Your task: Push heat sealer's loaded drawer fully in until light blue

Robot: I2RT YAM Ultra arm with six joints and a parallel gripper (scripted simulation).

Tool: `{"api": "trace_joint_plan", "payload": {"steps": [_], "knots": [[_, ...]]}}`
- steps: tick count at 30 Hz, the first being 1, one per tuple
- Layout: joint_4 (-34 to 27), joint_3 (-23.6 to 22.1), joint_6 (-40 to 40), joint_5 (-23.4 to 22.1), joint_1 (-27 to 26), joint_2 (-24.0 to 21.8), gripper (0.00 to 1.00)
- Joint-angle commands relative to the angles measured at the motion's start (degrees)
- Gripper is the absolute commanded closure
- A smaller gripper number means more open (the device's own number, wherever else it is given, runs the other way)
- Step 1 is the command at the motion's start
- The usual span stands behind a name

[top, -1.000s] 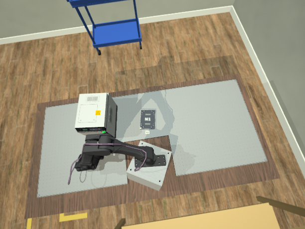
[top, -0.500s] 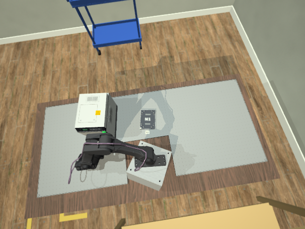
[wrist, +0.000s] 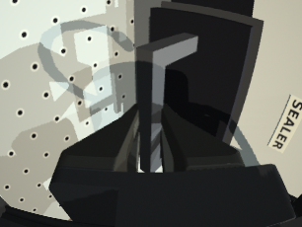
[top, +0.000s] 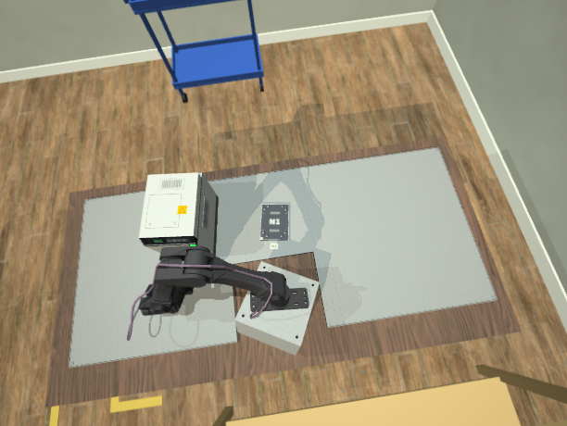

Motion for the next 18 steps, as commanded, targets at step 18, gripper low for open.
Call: {"api": "trace_joint_plan", "payload": {"steps": [18], "knots": [[2.7,-1.3,-2.5,-0.3,-0.6,-2.8,1.00]]}}
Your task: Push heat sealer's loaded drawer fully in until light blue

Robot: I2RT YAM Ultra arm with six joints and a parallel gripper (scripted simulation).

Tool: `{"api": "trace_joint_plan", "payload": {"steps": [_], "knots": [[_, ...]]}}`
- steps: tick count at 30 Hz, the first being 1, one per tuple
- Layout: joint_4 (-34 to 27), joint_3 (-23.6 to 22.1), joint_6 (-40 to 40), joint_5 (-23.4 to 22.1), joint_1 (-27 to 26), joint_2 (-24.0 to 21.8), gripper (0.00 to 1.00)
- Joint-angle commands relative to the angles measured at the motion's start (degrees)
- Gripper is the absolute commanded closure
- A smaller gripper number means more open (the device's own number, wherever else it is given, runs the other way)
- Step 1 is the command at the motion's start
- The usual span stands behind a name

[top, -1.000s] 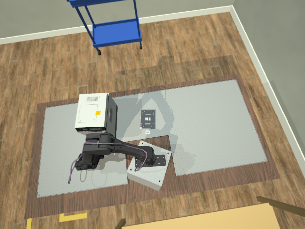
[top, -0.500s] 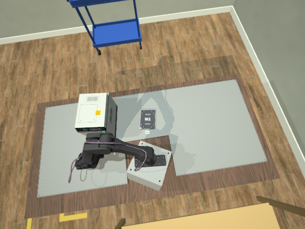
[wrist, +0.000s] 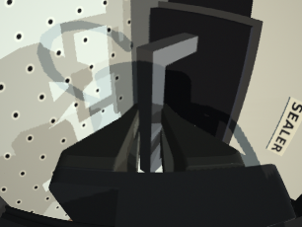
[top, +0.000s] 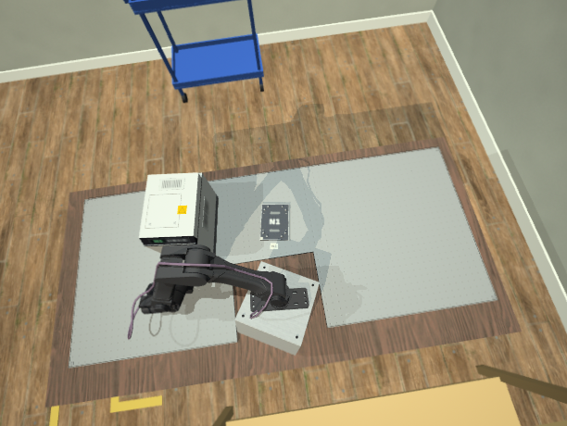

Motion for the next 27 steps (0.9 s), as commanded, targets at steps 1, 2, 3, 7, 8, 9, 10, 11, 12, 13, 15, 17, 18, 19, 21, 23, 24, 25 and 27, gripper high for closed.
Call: {"api": "trace_joint_plan", "payload": {"steps": [1,2,3,7,8,9,10,11,12,13,15,17,18,19,21,23,24,25,27], "knots": [[1.2,-0.9,-1.0,-0.6,-0.1,-2.4,1.00],[1.2,-1.0,-1.0,-0.6,-0.2,-2.4,1.00],[1.3,-0.5,-1.1,-0.6,-0.2,-2.4,1.00],[1.3,-0.3,-1.1,-0.6,-0.2,-2.4,1.00],[1.3,-0.3,-1.1,-0.6,-0.2,-2.4,1.00],[1.3,-0.3,-1.1,-0.6,-0.2,-2.4,1.00],[1.3,-0.3,-1.1,-0.6,-0.2,-2.4,1.00],[1.3,-0.3,-1.1,-0.6,-0.2,-2.4,1.00],[1.3,-0.3,-1.1,-0.6,-0.2,-2.4,1.00],[1.3,-0.3,-1.1,-0.6,-0.2,-2.4,1.00],[1.3,-0.3,-1.1,-0.6,-0.2,-2.4,1.00],[1.3,-0.3,-1.1,-0.6,-0.2,-2.4,1.00],[1.3,-0.3,-1.1,-0.6,-0.2,-2.4,1.00],[1.3,-0.3,-1.1,-0.6,-0.2,-2.4,1.00],[1.3,-0.3,-1.1,-0.6,-0.2,-2.4,1.00],[1.3,-0.3,-1.1,-0.6,-0.2,-2.4,1.00],[1.3,-0.3,-1.1,-0.6,-0.2,-2.4,1.00],[1.3,-0.3,-1.1,-0.6,-0.2,-2.4,1.00],[1.3,-0.3,-1.1,-0.6,-0.2,-2.4,1.00]]}}
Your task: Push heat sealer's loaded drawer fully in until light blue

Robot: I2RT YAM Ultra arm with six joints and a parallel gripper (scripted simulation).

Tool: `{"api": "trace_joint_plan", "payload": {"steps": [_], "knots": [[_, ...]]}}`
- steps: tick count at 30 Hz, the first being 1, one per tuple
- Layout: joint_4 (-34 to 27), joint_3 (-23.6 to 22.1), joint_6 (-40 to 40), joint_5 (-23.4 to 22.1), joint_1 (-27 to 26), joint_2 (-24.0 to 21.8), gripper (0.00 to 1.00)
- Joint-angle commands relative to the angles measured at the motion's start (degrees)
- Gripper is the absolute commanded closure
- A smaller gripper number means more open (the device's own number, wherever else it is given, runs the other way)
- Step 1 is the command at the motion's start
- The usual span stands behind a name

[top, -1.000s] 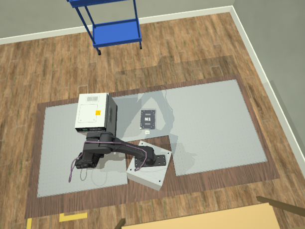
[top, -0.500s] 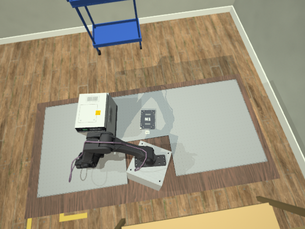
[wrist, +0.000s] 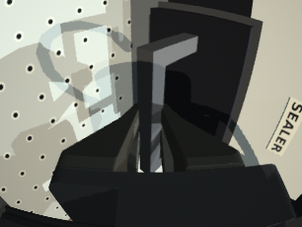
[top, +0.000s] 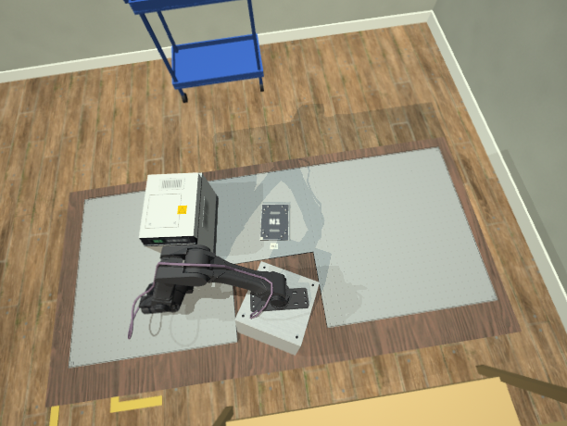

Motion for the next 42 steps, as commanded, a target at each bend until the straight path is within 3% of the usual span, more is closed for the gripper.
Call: {"api": "trace_joint_plan", "payload": {"steps": [1,9,29,42], "knots": [[1.1,-0.2,-0.9,-0.7,-0.2,-2.4,1.00],[1.1,-0.2,-0.9,-0.7,-0.2,-2.4,1.00],[10.4,-4.1,-10.7,0.8,-4.8,-5.2,1.00],[10.8,-3.6,-11.1,0.8,-4.9,-5.4,1.00]]}}
